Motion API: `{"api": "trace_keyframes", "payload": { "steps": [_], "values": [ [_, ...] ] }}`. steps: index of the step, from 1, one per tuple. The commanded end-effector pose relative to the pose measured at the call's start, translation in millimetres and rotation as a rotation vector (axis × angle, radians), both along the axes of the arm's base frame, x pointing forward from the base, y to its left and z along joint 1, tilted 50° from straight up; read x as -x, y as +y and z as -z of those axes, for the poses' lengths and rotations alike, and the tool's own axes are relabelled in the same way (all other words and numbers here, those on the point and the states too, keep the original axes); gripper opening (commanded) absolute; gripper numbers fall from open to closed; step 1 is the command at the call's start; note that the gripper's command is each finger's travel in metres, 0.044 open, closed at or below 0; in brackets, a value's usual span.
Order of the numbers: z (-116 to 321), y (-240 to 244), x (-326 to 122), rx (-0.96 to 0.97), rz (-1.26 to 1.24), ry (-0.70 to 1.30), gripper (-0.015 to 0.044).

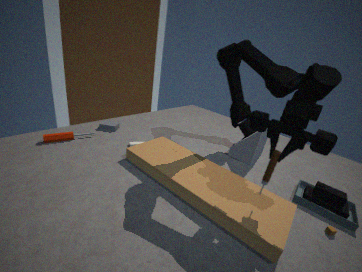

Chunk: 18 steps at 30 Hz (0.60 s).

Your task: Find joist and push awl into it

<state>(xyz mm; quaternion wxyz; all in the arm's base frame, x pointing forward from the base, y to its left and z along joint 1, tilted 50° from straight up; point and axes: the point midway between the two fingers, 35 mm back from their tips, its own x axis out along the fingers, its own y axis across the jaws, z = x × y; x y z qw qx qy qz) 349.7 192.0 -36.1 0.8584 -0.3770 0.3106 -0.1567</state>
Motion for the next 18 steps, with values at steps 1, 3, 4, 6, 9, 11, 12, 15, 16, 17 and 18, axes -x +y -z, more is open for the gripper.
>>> {"api": "trace_keyframes", "payload": {
  "steps": [1, 3, 4, 6, 9, 11, 12, 15, 16, 17, 18],
  "values": [
    [2, -2, 1, 0.002, -0.003, 0.004, 0.0],
    [3, -3, 1, 0.002, -0.003, 0.004, 0.0],
    [4, -4, 1, 0.002, -0.003, 0.004, 0.0],
    [5, -5, 1, 0.002, -0.003, 0.004, 0.0],
    [6, -7, 1, 0.002, -0.003, 0.004, 0.0],
    [6, -7, 1, 0.002, -0.003, 0.004, 0.0],
    [7, -8, 1, 0.002, -0.003, 0.004, 0.0],
    [9, -10, 0, 0.002, -0.003, 0.004, 0.0],
    [10, -11, 0, 0.002, -0.003, 0.004, 0.0],
    [11, -12, 0, 0.002, -0.003, 0.004, 0.0],
    [12, -14, 0, 0.002, -0.003, 0.004, 0.0]
  ]
}}
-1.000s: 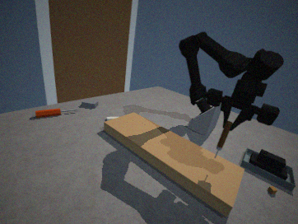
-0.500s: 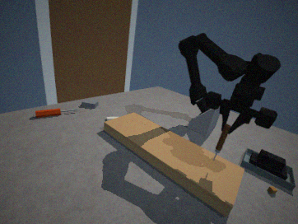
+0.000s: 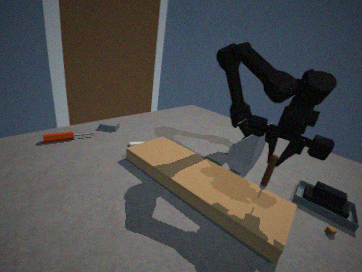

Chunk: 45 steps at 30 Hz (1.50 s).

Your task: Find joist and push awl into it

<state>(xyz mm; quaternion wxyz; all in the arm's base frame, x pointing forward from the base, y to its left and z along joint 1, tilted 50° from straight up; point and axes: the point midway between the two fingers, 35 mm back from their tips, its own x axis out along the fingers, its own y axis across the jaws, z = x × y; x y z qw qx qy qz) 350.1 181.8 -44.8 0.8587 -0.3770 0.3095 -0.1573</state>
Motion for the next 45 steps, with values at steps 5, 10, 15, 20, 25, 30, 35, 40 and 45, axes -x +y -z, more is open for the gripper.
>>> {"api": "trace_keyframes", "payload": {
  "steps": [5, 10, 15, 20, 25, 30, 35, 40, 45],
  "values": [
    [9, -10, 0, 0.002, -0.003, 0.007, 0.0],
    [14, -16, 0, 0.003, -0.003, 0.006, 0.0],
    [19, -22, 1, 0.003, -0.003, 0.006, 0.0],
    [21, -24, 1, 0.004, -0.003, 0.005, 0.0],
    [21, -24, 1, 0.004, -0.003, 0.005, 0.0],
    [21, -24, 1, 0.004, -0.003, 0.005, 0.0],
    [21, -24, 1, 0.004, -0.003, 0.005, 0.0],
    [21, -24, 1, 0.004, -0.003, 0.005, 0.0],
    [21, -24, 1, 0.004, -0.003, 0.005, 0.0]
  ]
}}
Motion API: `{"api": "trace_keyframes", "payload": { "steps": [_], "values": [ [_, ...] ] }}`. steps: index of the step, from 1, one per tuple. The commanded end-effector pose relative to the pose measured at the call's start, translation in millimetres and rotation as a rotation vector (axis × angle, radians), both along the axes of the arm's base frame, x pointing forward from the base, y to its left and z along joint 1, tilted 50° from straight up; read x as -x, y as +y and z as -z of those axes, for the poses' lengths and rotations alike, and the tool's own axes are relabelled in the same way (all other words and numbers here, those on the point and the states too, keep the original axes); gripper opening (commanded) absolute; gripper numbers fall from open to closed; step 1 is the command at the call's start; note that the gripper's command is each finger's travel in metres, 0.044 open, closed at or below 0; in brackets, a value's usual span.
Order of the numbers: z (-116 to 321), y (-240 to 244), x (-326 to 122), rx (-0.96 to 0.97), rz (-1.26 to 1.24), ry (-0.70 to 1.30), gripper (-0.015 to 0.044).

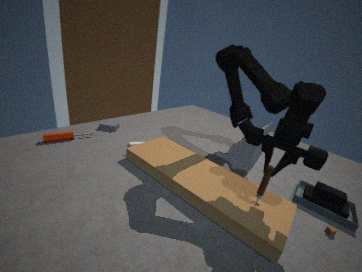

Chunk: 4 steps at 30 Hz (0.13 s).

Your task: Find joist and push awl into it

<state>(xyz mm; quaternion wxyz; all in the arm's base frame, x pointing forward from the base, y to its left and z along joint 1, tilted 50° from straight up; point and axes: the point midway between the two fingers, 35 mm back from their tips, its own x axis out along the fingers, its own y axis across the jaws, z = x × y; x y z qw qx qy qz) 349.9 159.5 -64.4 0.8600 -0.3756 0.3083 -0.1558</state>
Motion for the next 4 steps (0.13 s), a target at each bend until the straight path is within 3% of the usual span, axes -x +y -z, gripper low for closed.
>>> {"api": "trace_keyframes", "payload": {
  "steps": [1, 4],
  "values": [
    [0.9, -2.0, 0.6, 0.008, 0.0, 0.007, 0.0],
    [0.9, -2.0, 0.6, 0.008, 0.0, 0.007, 0.0]
  ]
}}
